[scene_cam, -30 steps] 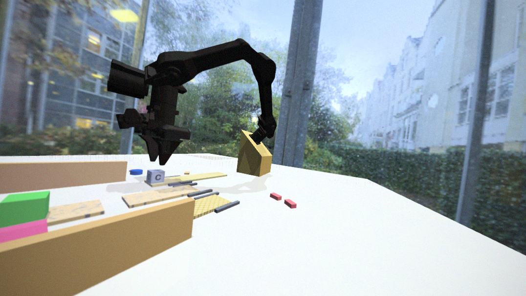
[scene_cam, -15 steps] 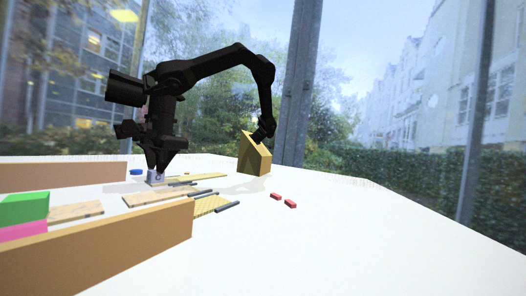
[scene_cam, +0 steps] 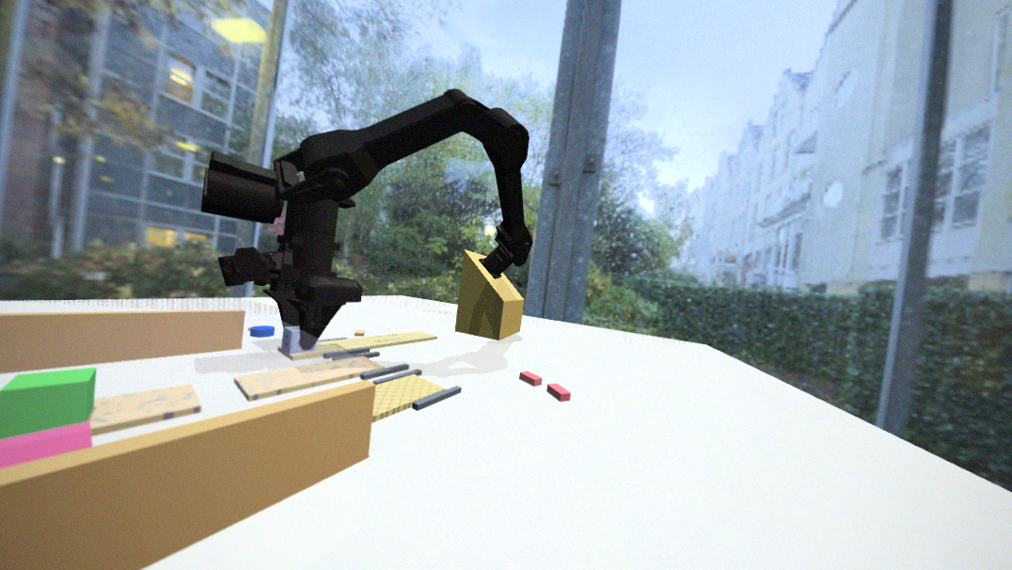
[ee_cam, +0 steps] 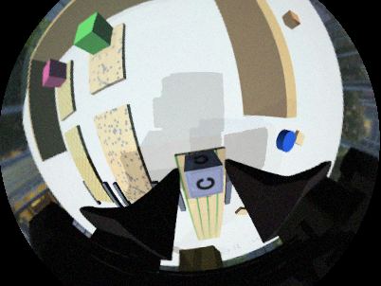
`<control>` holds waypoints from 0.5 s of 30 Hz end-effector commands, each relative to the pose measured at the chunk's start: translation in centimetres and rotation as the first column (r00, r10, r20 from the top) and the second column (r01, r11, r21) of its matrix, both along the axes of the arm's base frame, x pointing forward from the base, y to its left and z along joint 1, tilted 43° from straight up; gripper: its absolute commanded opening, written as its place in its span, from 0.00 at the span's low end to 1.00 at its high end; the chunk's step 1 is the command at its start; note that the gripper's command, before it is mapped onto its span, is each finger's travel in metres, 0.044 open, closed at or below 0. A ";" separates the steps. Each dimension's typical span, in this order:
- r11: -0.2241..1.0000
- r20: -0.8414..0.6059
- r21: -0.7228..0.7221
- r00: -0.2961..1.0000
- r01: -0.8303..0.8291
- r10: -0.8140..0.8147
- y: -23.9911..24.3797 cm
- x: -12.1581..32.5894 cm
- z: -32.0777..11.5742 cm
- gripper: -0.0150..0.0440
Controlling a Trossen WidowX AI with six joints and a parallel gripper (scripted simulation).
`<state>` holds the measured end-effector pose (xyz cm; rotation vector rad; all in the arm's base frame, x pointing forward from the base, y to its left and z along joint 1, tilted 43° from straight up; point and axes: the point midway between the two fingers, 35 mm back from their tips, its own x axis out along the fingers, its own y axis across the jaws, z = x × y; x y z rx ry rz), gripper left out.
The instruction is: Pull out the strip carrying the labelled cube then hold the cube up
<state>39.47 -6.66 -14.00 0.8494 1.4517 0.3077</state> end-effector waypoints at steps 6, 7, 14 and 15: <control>1.000 0.001 0.000 1.000 0.000 0.000 0.0 0.0 0.0 0.45; 1.000 0.001 0.000 1.000 0.000 0.000 0.0 0.0 0.0 0.44; 1.000 0.001 0.000 1.000 0.000 0.000 -0.1 -0.2 0.2 0.25; 1.000 0.000 0.000 1.000 0.000 0.000 -0.2 -0.5 0.4 0.25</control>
